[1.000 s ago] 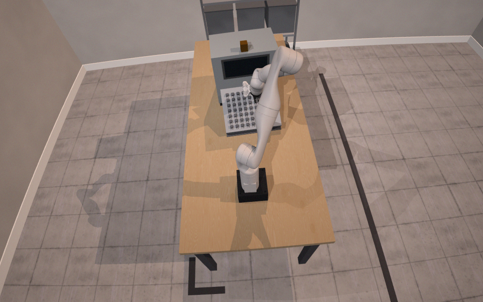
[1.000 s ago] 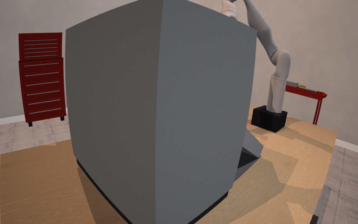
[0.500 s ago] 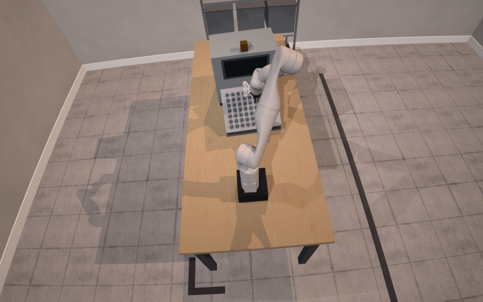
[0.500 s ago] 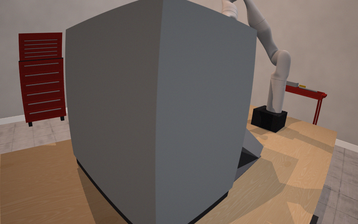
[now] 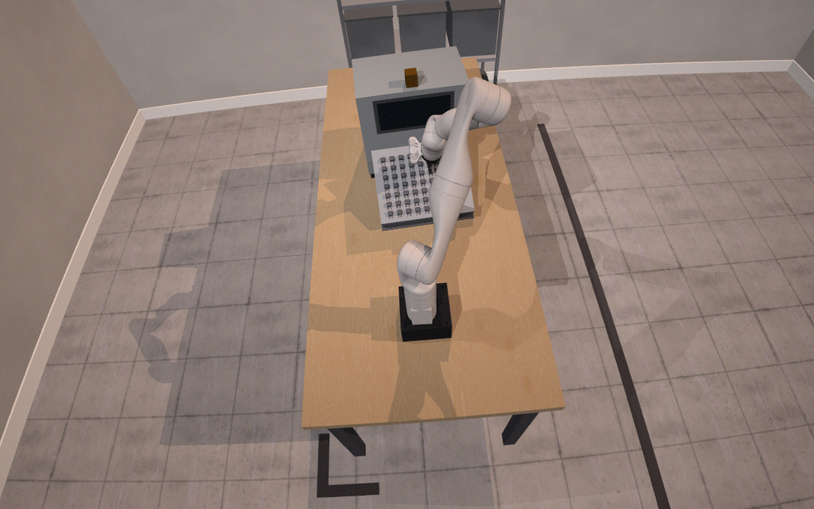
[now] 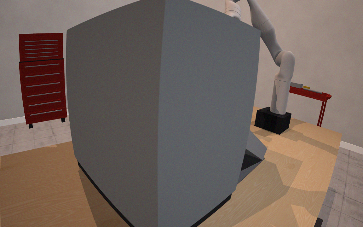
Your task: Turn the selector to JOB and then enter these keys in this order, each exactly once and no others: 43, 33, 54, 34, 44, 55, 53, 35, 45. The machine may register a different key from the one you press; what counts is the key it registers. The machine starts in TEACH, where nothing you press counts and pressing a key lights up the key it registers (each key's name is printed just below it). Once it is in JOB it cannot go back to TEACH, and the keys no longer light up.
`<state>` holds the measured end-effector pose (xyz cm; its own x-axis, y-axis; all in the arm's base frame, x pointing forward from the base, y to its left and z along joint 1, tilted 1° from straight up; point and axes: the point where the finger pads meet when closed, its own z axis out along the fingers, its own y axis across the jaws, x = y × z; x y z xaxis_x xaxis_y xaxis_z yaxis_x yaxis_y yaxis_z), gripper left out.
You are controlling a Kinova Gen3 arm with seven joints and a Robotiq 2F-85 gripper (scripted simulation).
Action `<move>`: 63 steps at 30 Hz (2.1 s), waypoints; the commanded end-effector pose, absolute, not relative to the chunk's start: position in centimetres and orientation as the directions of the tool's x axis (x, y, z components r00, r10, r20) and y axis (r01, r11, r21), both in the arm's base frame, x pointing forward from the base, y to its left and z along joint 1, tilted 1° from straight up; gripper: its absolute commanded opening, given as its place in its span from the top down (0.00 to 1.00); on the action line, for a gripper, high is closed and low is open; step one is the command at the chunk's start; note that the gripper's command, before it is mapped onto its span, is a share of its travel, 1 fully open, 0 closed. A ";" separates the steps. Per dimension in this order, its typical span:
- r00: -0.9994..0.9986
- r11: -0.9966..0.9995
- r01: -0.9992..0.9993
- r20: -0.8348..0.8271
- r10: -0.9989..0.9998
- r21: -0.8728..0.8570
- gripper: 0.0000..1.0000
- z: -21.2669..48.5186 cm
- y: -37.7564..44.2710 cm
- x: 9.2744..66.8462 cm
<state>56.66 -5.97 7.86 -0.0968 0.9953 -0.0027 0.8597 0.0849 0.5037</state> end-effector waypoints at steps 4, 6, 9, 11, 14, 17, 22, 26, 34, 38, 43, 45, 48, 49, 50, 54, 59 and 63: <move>-0.097 0.085 0.859 -0.003 0.995 0.505 0.90 8.0 -6.0 56.7; -0.097 0.085 0.859 -0.003 0.995 0.505 0.90 8.2 -6.0 56.6; -0.097 0.085 0.859 -0.003 0.995 0.505 0.90 8.5 -6.0 56.4; -0.097 0.085 0.859 -0.003 0.995 0.505 0.90 8.8 -6.0 56.2; -0.097 0.085 0.859 -0.003 0.995 0.505 0.90 9.2 -6.0 56.0; -0.097 0.085 0.859 -0.003 0.995 0.505 0.90 9.6 -6.1 55.7; -0.097 0.085 0.859 -0.003 0.995 0.505 0.90 10.0 -6.1 55.5; -0.097 0.085 0.859 -0.003 0.995 0.505 0.90 10.4 -6.1 55.3; -0.097 0.085 0.859 -0.003 0.995 0.505 0.90 10.7 -6.1 55.1; -0.097 0.085 0.859 -0.003 0.995 0.505 0.90 10.7 -6.1 55.1; -0.097 0.085 0.859 -0.003 0.995 0.505 0.90 10.1 -6.2 54.1; -0.097 0.085 0.859 -0.003 0.995 0.505 0.90 9.7 -6.3 53.4; -0.097 0.085 0.859 -0.003 0.995 0.505 0.90 9.2 -6.4 52.5; -0.097 0.085 0.859 -0.003 0.995 0.505 0.90 9.1 -6.4 52.3; -0.097 0.085 0.859 -0.003 0.995 0.505 0.90 9.0 -6.4 52.2; -0.097 0.085 0.859 -0.003 0.995 0.505 0.90 9.0 -6.4 52.2; -0.097 0.085 0.859 -0.003 0.995 0.505 0.90 8.9 -6.4 52.3; -0.097 0.085 0.859 -0.003 0.995 0.505 0.90 8.5 -6.4 52.5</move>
